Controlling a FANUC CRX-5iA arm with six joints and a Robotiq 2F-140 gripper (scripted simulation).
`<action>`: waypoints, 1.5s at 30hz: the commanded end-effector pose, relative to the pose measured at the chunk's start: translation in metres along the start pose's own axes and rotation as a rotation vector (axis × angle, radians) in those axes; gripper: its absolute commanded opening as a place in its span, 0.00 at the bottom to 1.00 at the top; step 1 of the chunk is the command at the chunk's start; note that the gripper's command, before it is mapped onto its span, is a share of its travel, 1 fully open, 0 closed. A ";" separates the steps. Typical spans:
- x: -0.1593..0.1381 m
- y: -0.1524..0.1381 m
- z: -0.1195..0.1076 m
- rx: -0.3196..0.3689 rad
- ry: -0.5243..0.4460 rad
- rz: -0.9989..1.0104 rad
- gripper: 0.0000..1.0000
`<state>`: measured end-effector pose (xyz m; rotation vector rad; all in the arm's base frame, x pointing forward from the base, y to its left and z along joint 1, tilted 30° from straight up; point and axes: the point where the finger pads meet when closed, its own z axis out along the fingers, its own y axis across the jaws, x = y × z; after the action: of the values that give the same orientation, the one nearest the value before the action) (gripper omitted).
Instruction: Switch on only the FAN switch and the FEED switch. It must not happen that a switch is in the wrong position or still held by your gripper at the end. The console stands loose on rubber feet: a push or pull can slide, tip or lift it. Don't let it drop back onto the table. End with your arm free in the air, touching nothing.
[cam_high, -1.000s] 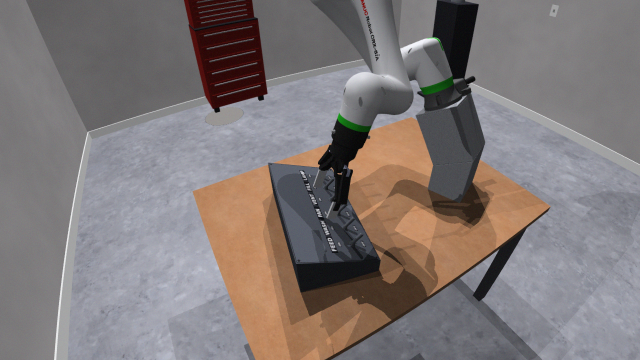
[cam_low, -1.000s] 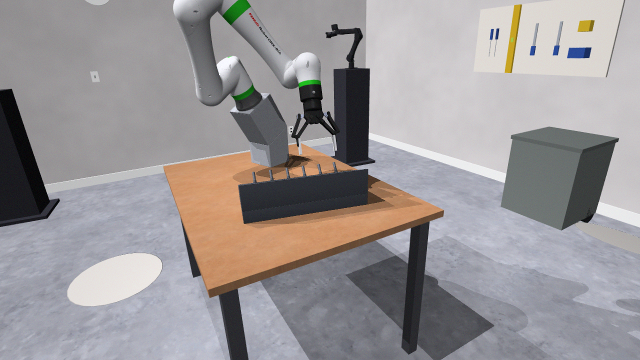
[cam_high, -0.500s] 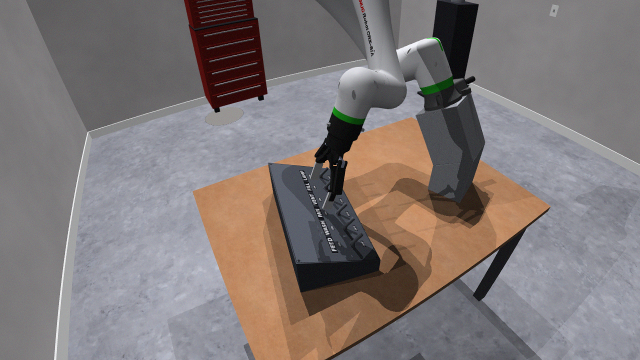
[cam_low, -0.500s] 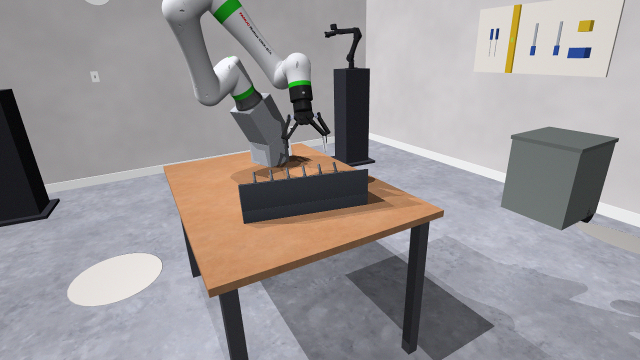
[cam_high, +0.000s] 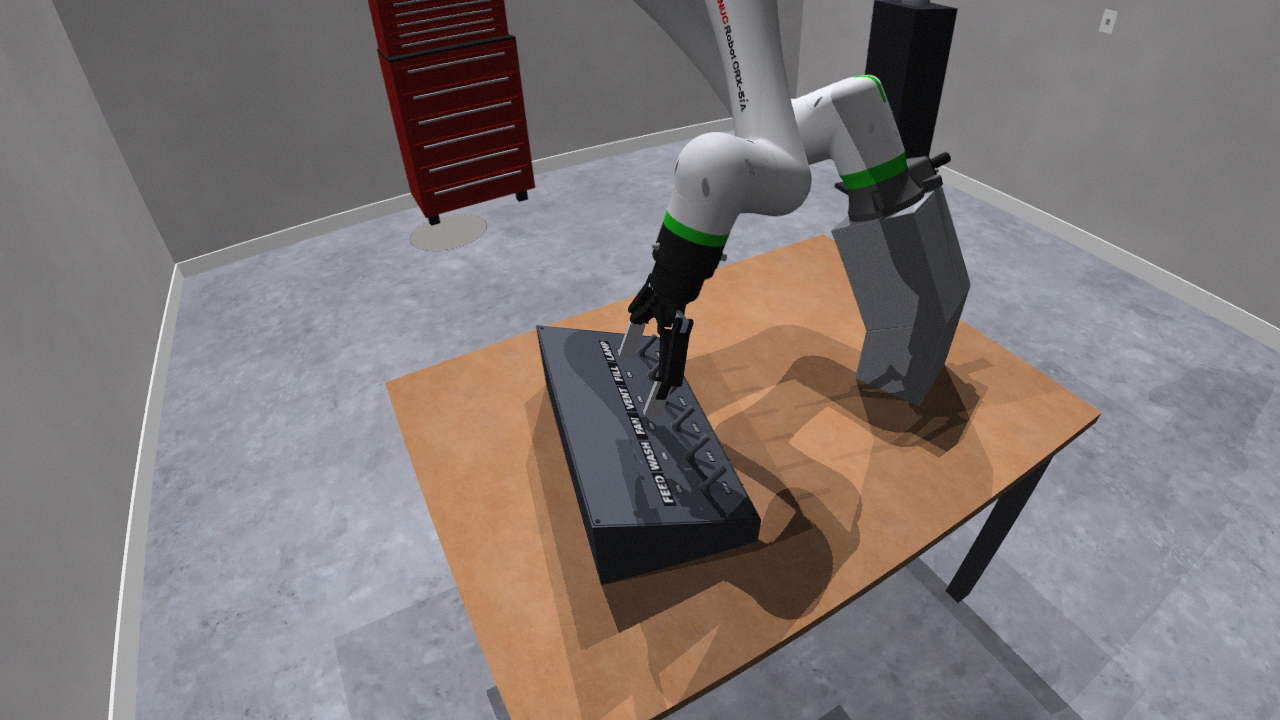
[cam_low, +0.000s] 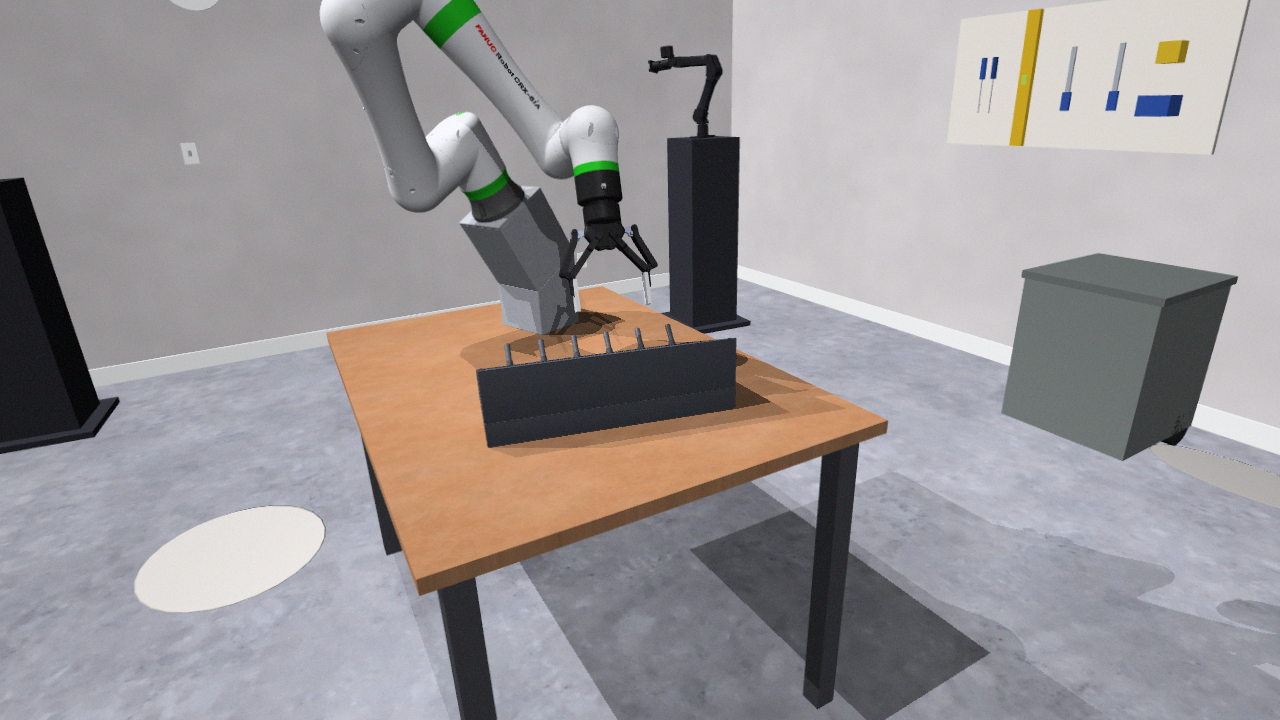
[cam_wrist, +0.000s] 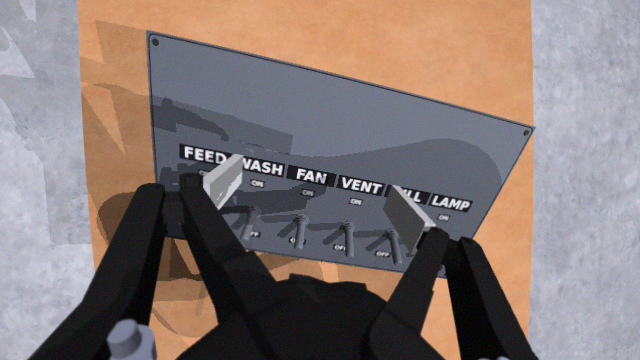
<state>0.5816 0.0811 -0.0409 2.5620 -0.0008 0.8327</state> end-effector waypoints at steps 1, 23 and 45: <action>0.000 0.000 0.000 0.000 0.000 0.000 1.00; 0.000 0.000 0.000 0.000 0.000 0.000 1.00; 0.000 0.006 0.000 0.000 0.000 0.000 1.00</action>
<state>0.5813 0.0791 -0.0399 2.5620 -0.0010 0.8327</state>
